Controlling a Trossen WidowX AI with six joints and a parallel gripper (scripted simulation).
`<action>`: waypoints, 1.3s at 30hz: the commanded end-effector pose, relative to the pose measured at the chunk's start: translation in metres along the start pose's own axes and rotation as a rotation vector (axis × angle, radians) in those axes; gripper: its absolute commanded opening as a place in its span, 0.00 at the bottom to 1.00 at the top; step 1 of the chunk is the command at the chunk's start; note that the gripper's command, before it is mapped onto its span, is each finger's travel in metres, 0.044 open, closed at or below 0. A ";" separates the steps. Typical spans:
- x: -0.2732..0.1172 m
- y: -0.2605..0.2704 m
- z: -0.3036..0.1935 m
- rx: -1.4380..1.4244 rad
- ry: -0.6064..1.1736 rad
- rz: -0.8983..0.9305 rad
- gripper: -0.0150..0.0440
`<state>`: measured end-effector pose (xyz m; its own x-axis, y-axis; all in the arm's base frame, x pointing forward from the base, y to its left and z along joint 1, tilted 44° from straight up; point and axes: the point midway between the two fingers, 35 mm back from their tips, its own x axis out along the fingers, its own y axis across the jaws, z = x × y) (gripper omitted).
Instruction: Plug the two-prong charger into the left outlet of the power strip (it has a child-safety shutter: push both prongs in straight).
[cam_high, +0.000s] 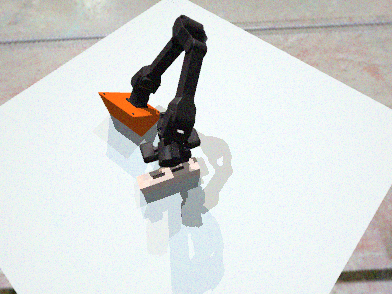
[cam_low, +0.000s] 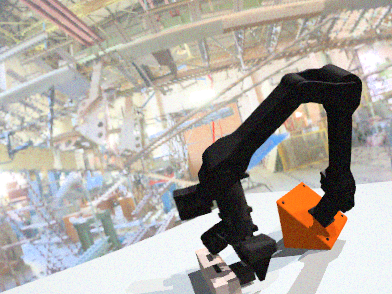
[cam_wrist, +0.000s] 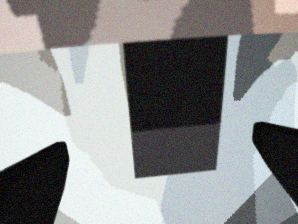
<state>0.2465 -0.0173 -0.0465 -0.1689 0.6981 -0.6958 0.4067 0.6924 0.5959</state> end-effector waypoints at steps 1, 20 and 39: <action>0.001 -0.001 -0.006 -0.002 0.003 -0.001 1.00; 0.003 -0.001 -0.028 -0.001 0.004 -0.001 1.00; -0.022 -0.001 -0.032 0.002 -0.212 0.002 1.00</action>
<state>0.2142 -0.0152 -0.0290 -0.0953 0.6770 -0.7298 0.4031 0.6965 0.5936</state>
